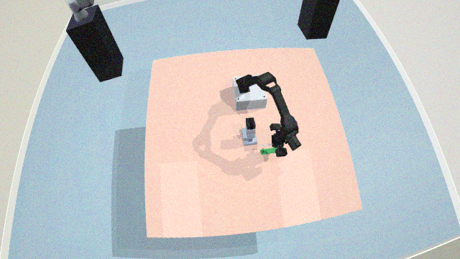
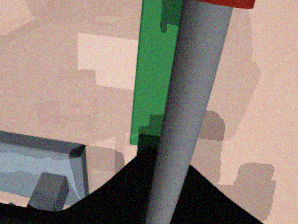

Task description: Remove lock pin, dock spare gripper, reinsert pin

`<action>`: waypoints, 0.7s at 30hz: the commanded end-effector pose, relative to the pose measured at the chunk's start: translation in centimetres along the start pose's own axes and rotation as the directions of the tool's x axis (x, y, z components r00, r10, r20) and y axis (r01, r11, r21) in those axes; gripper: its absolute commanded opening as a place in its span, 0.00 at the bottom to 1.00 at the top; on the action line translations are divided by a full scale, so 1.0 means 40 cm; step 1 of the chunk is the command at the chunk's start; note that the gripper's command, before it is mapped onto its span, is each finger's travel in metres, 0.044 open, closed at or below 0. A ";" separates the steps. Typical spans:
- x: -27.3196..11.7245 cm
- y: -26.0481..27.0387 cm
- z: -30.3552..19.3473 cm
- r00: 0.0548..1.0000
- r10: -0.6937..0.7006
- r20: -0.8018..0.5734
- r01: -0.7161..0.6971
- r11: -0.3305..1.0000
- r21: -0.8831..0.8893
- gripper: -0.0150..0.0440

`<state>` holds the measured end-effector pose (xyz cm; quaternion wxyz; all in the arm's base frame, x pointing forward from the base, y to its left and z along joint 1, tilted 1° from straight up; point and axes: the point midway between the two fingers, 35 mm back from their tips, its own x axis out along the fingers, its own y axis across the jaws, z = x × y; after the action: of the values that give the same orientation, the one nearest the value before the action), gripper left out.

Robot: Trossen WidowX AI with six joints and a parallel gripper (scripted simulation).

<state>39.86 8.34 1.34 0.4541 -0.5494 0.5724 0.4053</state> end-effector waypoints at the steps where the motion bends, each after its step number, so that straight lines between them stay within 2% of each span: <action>1: -0.001 -0.001 0.000 1.000 0.003 0.001 -0.003 1.000 0.015 0.25; 21: -0.035 0.111 -0.001 1.000 0.004 0.002 -0.004 1.000 0.012 0.25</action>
<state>36.24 8.84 2.48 0.4567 -0.5467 0.5750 0.4022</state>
